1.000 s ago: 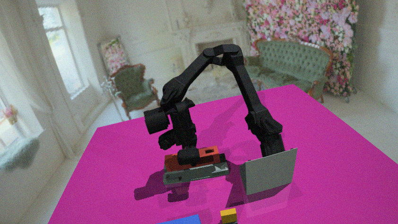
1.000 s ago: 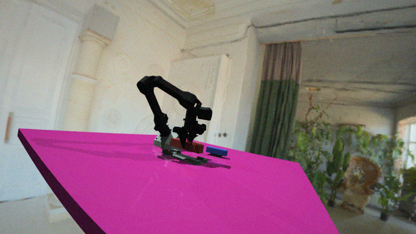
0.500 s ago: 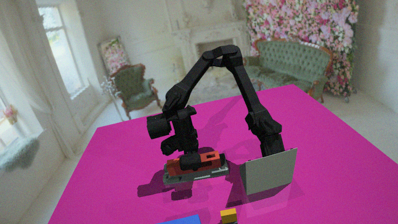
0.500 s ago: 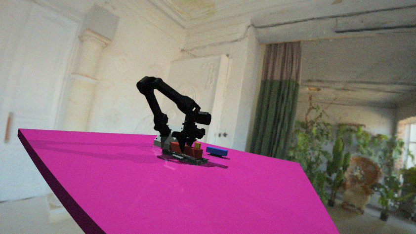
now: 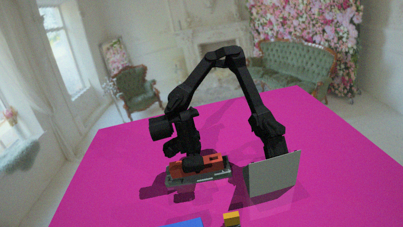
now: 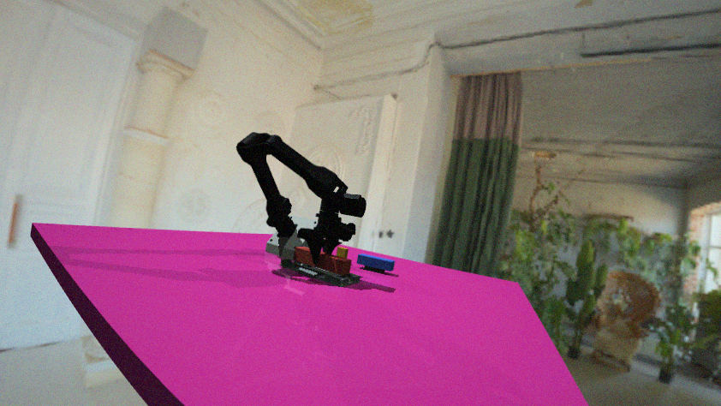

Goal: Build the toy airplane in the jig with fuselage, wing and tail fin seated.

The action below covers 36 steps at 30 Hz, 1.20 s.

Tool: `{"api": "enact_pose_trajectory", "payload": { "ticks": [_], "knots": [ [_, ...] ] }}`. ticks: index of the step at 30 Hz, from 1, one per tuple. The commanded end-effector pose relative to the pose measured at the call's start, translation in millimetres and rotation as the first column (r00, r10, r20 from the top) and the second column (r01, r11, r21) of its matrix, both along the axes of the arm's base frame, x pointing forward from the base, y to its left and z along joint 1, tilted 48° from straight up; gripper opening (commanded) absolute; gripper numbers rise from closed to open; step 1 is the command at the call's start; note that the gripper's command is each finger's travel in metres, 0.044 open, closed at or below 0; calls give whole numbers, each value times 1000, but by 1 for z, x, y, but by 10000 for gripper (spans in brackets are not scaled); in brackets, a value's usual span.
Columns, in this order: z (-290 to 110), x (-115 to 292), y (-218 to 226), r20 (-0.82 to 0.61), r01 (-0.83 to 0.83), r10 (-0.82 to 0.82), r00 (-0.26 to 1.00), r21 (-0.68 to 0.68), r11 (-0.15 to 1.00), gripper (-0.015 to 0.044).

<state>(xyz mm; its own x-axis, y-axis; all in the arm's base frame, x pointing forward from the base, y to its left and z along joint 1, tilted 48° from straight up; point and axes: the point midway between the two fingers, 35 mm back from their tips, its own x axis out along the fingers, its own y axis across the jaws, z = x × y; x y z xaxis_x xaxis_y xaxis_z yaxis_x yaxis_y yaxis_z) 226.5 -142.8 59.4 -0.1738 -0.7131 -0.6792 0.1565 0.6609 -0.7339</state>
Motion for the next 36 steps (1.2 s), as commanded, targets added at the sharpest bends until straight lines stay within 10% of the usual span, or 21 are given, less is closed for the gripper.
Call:
{"api": "enact_pose_trajectory", "payload": {
  "ticks": [1,11,36],
  "knots": [
    [0,1,1,2,-1,1,1000,0,1000,189],
    [0,1,1,2,-1,1,1000,0,1000,440],
    [68,22,75,-91,-93,95,991,24,995,440]
  ]
}}
